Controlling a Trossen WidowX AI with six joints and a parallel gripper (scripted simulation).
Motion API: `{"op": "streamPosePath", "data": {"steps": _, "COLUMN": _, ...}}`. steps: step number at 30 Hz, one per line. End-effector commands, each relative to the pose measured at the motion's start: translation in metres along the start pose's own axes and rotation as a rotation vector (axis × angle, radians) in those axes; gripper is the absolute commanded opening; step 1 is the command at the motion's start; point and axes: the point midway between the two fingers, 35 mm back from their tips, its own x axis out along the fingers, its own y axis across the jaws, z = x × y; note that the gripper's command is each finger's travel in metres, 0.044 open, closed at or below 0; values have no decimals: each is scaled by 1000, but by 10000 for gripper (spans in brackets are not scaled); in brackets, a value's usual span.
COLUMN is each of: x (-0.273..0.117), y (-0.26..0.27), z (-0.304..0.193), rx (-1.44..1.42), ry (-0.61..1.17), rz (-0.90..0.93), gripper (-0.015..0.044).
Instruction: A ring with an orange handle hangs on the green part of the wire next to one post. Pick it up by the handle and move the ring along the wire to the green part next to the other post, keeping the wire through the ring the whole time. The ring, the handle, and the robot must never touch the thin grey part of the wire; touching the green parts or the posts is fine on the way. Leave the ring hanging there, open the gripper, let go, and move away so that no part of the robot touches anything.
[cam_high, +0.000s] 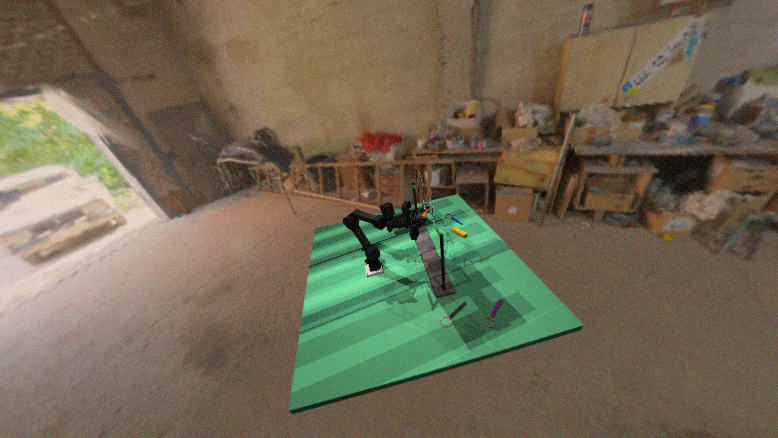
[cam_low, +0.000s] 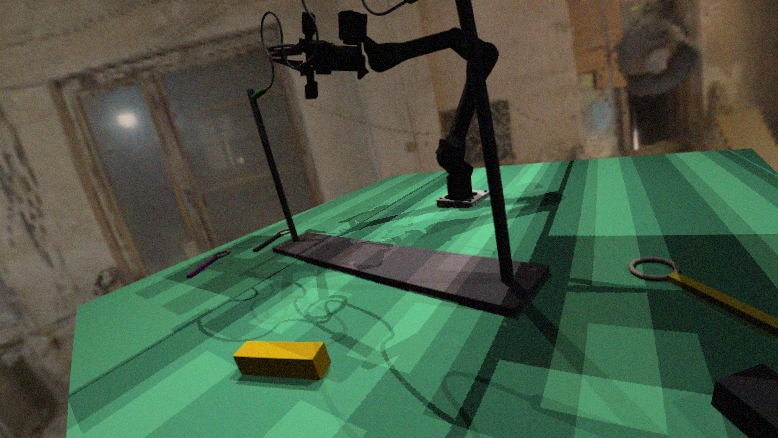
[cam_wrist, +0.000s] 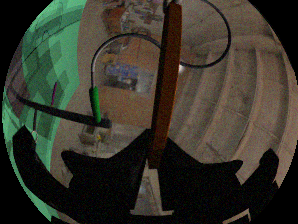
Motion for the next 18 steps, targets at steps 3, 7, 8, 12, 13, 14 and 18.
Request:
{"op": "streamPosePath", "data": {"steps": 3, "x": -4, "y": 23, "z": 1, "rx": 117, "ry": 19, "rz": 69, "gripper": -150}}
{"op": "streamPosePath", "data": {"steps": 7, "x": -8, "y": 37, "z": 4, "rx": 199, "ry": 30, "rz": 115, "gripper": -150}}
{"op": "streamPosePath", "data": {"steps": 8, "x": -9, "y": 41, "z": 4, "rx": 221, "ry": 33, "rz": 127, "gripper": -150}}
{"op": "streamPosePath", "data": {"steps": 12, "x": -12, "y": 54, "z": 8, "rx": 299, "ry": 43, "rz": 171, "gripper": -150}}
{"op": "streamPosePath", "data": {"steps": 13, "x": -13, "y": 56, "z": 9, "rx": 314, "ry": 45, "rz": 180, "gripper": -150}}
{"op": "streamPosePath", "data": {"steps": 14, "x": -14, "y": 59, "z": 10, "rx": 334, "ry": 48, "rz": 191, "gripper": -150}}
{"op": "streamPosePath", "data": {"steps": 18, "x": -19, "y": 73, "z": 16, "rx": 421, "ry": 60, "rz": 240, "gripper": -150}}
